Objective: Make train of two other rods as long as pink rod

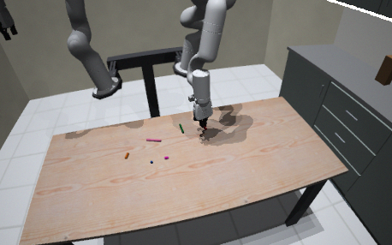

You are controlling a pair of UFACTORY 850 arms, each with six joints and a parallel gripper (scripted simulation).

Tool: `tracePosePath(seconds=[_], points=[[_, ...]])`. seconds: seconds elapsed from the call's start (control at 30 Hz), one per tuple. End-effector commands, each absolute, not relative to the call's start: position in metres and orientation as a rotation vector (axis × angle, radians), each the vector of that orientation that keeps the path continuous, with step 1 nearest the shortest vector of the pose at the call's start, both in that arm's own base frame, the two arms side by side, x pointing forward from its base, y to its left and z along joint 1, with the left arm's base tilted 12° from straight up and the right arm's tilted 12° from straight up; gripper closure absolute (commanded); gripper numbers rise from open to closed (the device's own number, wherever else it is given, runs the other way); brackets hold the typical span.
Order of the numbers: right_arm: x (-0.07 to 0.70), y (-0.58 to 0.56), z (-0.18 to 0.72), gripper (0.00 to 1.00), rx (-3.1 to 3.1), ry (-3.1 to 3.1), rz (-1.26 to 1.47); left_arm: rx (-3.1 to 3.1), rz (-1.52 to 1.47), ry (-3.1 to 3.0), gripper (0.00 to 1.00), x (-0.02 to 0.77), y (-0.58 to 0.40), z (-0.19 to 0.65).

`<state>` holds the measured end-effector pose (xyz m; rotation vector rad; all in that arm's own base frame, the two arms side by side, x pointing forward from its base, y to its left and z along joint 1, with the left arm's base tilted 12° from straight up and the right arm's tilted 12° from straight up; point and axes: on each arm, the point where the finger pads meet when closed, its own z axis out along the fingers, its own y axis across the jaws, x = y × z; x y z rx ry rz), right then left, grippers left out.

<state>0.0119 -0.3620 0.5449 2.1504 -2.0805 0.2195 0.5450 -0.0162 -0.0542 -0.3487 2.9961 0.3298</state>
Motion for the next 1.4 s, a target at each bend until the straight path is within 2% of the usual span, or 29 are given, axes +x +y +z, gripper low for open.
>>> tracePosePath(seconds=[0.0,1.03,1.37], points=[[0.012,-0.362,0.546,0.0,2.149,-2.08,0.221,-0.593,0.344,2.932,0.94,0.57,-0.033,-0.058],[0.012,-0.362,0.546,0.0,2.149,-2.08,0.221,-1.858,0.193,2.303,0.94,0.649,-0.187,-0.081],[0.012,-0.362,0.546,0.0,2.149,-2.08,0.221,-1.936,0.178,2.248,0.94,0.651,-0.201,-0.083]])
